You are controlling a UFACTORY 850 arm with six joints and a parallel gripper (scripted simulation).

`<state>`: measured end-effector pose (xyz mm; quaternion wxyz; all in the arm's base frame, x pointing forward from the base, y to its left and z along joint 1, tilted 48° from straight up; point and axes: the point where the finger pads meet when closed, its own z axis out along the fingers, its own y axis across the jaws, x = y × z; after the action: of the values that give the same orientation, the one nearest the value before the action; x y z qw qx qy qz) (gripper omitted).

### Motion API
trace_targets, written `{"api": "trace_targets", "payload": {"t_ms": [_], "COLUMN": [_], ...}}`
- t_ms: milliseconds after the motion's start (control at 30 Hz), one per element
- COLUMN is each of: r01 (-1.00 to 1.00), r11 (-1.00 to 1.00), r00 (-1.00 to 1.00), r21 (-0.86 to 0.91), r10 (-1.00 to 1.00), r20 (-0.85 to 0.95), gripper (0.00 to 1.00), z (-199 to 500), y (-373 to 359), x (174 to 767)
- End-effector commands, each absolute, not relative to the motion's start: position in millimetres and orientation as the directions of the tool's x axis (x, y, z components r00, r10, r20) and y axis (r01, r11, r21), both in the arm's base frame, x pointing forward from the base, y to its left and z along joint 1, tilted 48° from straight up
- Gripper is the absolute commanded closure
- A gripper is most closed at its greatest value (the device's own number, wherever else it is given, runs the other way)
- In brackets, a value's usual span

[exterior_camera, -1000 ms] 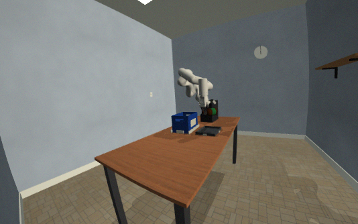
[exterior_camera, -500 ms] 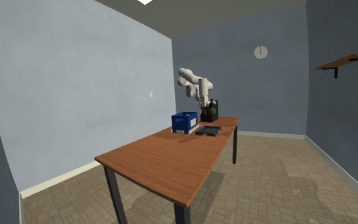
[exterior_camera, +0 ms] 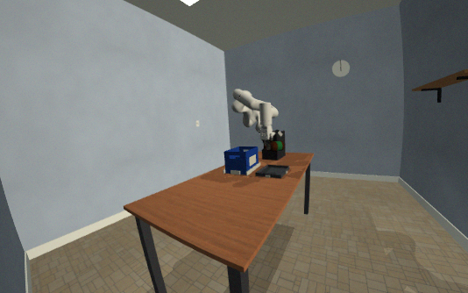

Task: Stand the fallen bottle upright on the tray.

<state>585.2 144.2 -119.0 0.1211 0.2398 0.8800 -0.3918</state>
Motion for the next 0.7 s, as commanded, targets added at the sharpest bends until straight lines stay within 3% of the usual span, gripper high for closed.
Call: {"api": "trace_targets", "payload": {"t_ms": [0, 667], "r01": [0.527, 0.622], "r11": [0.575, 0.533], "r00": [-0.849, -0.783], "r21": [-0.625, -0.574], "r10": [0.333, 0.398], "r20": [-0.409, -0.479], "gripper": [1.0, 1.0], "z": [-118.3, -118.3], "y": [145.2, 145.2], "x": [585.9, 586.0]}}
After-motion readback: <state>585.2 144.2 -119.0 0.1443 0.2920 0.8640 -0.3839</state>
